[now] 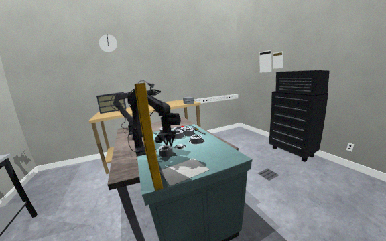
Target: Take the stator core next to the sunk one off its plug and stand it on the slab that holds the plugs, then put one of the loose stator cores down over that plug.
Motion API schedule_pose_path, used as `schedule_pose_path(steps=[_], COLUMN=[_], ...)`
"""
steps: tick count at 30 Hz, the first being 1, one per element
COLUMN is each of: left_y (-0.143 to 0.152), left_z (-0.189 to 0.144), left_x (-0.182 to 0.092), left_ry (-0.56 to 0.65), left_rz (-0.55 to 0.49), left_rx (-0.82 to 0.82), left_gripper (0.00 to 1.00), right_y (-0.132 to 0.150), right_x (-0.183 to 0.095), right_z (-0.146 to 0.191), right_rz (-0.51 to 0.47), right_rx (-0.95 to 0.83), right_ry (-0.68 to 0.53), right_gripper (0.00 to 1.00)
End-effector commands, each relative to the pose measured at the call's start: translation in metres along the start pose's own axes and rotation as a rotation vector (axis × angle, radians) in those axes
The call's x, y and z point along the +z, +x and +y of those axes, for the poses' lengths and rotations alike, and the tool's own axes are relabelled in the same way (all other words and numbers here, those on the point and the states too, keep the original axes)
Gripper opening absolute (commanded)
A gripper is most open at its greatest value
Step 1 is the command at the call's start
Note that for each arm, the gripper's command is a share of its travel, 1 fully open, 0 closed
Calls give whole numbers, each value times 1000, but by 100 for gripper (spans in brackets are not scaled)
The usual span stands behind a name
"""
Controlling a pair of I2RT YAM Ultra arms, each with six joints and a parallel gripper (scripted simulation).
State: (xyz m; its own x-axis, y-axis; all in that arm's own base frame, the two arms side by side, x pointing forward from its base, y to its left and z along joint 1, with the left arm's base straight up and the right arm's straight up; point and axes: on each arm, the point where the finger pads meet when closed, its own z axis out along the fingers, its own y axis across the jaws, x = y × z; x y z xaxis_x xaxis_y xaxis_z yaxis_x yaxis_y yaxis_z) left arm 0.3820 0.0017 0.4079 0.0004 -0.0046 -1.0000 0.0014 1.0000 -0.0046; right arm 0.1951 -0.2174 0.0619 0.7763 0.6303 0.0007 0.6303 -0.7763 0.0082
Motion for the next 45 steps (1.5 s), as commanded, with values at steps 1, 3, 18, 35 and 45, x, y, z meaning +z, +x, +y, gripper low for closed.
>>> schedule_pose_path(steps=[1, 3, 18, 35, 45], left_y=[-30, -30, -30, -30, -30], left_z=[2, 2, 2, 2, 2], left_x=[-12, -12, -12, -12, -12], left_ry=[-9, -9, -9, -9, -9], left_rz=[-78, -78, -78, -78, -78], left_rx=[-10, -10, -10, -10, -10], left_gripper=[100, 100, 100, 100, 100], right_y=[-2, -2, -2, 35, 159], right_x=[-24, -26, -45, -36, -43], right_z=[3, 2, 4, 1, -44], right_rz=[-15, -15, -16, -11, -23], right_rx=[-6, -6, -5, -112, -543], right_ry=[-33, -27, -24, 14, 10], right_gripper=[39, 39, 39, 37, 37])
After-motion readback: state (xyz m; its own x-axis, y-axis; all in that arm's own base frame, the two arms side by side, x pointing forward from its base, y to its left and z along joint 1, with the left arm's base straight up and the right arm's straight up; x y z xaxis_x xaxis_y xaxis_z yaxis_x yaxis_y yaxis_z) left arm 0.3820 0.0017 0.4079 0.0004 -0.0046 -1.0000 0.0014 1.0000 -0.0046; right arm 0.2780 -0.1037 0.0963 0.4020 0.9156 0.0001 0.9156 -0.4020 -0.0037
